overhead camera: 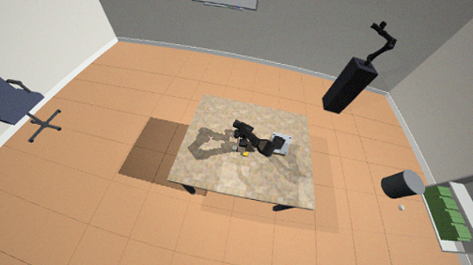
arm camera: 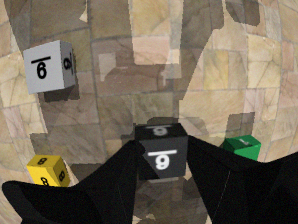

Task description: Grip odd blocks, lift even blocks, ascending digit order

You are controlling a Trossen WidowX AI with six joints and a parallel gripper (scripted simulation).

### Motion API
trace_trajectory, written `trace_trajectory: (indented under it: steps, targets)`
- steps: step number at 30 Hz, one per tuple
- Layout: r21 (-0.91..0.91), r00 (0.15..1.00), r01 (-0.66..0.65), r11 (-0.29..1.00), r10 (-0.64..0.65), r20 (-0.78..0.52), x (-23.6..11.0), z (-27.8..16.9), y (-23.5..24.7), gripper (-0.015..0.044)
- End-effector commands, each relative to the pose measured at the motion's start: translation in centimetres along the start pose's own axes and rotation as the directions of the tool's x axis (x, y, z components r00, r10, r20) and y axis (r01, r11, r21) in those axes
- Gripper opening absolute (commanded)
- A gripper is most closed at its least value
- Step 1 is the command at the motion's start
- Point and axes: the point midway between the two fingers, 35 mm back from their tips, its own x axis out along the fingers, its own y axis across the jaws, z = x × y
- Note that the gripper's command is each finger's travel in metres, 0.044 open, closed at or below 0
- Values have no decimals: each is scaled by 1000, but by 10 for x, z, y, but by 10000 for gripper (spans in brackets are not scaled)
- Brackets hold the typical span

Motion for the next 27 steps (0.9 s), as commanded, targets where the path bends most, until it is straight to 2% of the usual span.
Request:
trace_trajectory:
  steps: [1, 19, 27]
  targets:
    - [0, 1000, 2, 1000, -2, -2, 4, -1, 0, 120]
    - [0, 1000, 2, 1000, -2, -3, 14, -1, 0, 120]
    - [0, 1000, 2, 1000, -2, -3, 14, -1, 0, 330]
